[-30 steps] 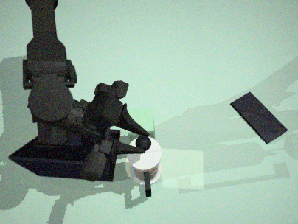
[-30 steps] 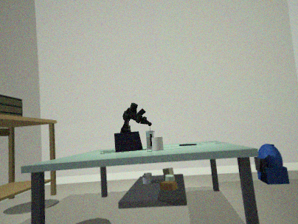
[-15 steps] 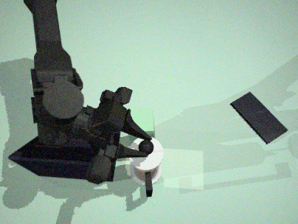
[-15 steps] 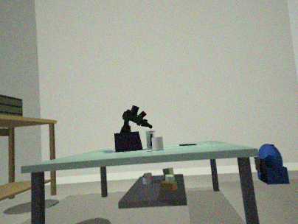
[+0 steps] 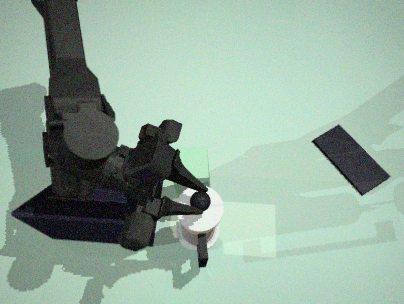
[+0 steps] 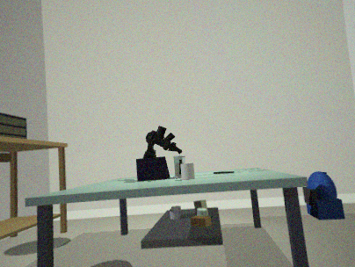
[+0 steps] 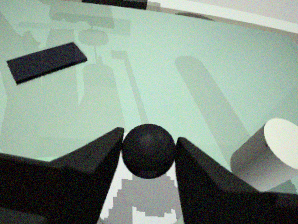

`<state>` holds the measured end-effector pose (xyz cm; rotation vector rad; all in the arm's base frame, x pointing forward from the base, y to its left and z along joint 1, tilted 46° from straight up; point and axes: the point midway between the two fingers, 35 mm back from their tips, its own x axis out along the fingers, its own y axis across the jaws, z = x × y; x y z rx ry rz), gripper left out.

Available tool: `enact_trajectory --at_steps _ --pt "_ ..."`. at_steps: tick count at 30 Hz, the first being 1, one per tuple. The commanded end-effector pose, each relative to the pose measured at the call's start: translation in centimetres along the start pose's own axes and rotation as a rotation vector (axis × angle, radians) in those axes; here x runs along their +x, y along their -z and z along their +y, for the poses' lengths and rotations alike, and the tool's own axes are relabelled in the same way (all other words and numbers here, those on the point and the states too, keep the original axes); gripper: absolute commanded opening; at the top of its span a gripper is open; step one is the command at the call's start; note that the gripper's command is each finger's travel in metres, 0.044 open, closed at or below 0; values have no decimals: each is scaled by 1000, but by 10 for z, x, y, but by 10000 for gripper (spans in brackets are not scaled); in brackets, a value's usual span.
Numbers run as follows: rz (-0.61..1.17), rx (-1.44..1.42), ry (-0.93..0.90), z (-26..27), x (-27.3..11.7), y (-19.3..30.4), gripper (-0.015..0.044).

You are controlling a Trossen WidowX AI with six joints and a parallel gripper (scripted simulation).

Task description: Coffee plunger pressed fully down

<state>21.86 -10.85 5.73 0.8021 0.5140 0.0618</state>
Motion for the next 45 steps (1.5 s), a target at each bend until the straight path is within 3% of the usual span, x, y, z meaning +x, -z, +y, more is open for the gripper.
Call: enact_trajectory --at_steps 1,14,26,32,40,45 --pt "13 8 1 0 2 4 128" --pt "-1 0 0 0 1 -1 128" --pt "-1 0 0 0 1 -1 440" --pt "5 0 4 -2 -4 -7 440" --pt "17 5 1 1 -50 -54 440" --pt "15 6 -1 2 -55 -58 440"
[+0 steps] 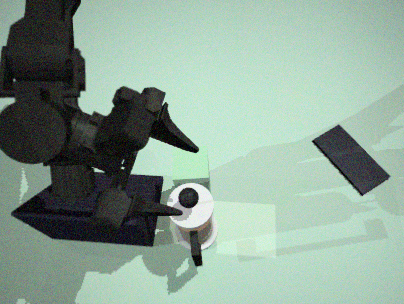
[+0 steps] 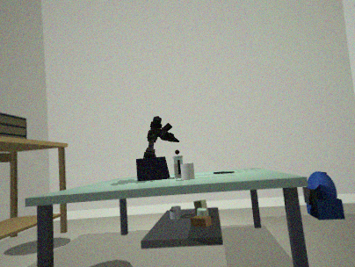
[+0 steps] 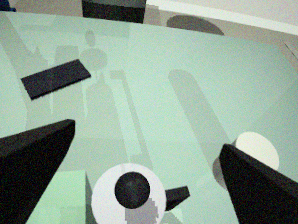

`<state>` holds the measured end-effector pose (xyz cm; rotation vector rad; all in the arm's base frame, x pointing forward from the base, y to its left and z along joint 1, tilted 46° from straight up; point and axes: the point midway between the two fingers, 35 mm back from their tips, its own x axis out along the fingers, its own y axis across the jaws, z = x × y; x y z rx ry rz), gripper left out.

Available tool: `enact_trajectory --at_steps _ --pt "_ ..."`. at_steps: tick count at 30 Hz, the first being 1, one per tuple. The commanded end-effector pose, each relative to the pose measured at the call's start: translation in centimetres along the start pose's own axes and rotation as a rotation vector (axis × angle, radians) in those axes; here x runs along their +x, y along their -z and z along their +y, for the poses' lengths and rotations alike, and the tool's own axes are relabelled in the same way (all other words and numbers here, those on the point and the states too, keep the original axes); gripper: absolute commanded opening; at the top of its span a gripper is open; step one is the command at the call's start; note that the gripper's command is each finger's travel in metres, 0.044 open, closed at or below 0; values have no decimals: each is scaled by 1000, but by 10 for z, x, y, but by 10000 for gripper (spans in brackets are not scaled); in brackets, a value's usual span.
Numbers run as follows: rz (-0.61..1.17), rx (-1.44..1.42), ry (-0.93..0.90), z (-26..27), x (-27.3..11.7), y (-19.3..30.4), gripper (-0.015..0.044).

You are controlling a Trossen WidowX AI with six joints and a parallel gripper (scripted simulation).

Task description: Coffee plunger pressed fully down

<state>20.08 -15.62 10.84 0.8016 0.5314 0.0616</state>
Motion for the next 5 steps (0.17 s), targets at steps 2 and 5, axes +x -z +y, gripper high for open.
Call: enact_trajectory --at_steps 2,5 --pt "-1 5 -8 2 -6 -4 440" --pt "-1 5 -8 2 -6 -4 440"
